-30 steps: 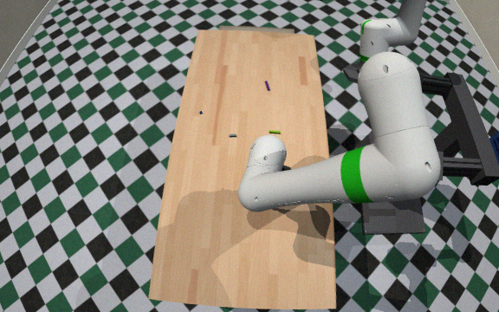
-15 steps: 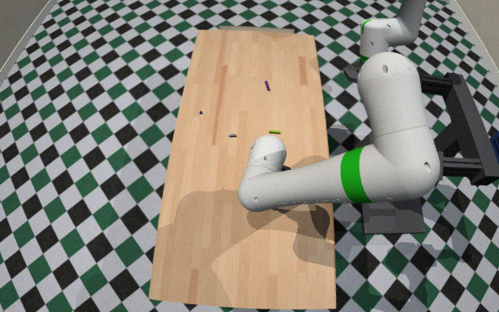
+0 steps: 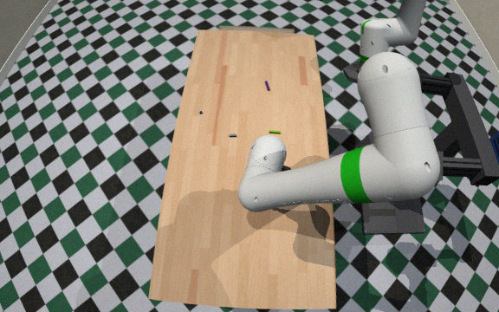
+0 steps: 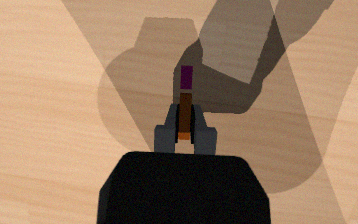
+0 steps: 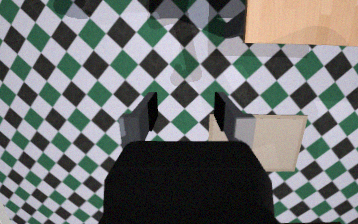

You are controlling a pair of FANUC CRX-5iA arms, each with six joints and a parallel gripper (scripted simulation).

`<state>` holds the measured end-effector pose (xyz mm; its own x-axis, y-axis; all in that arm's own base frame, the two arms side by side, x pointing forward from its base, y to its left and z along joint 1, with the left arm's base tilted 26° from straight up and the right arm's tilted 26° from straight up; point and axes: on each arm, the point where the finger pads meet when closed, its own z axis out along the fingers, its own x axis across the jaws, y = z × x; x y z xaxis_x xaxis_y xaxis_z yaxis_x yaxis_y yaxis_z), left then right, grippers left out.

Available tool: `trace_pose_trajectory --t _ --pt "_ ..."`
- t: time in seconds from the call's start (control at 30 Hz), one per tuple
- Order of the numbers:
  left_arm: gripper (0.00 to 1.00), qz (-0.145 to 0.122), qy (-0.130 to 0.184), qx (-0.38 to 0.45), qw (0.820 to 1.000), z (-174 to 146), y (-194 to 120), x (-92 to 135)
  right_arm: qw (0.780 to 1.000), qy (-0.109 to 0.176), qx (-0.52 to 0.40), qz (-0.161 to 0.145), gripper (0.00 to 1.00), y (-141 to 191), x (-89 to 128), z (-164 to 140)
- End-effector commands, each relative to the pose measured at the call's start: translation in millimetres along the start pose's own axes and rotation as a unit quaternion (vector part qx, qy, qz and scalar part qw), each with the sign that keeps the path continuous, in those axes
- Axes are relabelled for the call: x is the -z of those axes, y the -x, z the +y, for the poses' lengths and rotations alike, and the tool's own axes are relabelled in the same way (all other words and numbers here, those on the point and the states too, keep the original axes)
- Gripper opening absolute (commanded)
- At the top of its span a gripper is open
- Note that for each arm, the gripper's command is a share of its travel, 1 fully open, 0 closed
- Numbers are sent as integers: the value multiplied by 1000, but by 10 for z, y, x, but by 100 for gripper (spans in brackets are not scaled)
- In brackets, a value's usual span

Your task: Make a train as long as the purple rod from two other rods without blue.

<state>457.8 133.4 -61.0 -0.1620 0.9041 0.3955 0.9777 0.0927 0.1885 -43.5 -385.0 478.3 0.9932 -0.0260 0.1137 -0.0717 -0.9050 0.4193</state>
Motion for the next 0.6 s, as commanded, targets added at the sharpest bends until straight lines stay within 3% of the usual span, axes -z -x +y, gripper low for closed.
trace_pose_trajectory --t 0.0,0.57 --pt "24 0 1 0 1000 8 2 7 1000 1 0 0 100 2 10 3" --pt "24 0 1 0 1000 8 2 -48 1000 1 0 0 100 2 10 3"
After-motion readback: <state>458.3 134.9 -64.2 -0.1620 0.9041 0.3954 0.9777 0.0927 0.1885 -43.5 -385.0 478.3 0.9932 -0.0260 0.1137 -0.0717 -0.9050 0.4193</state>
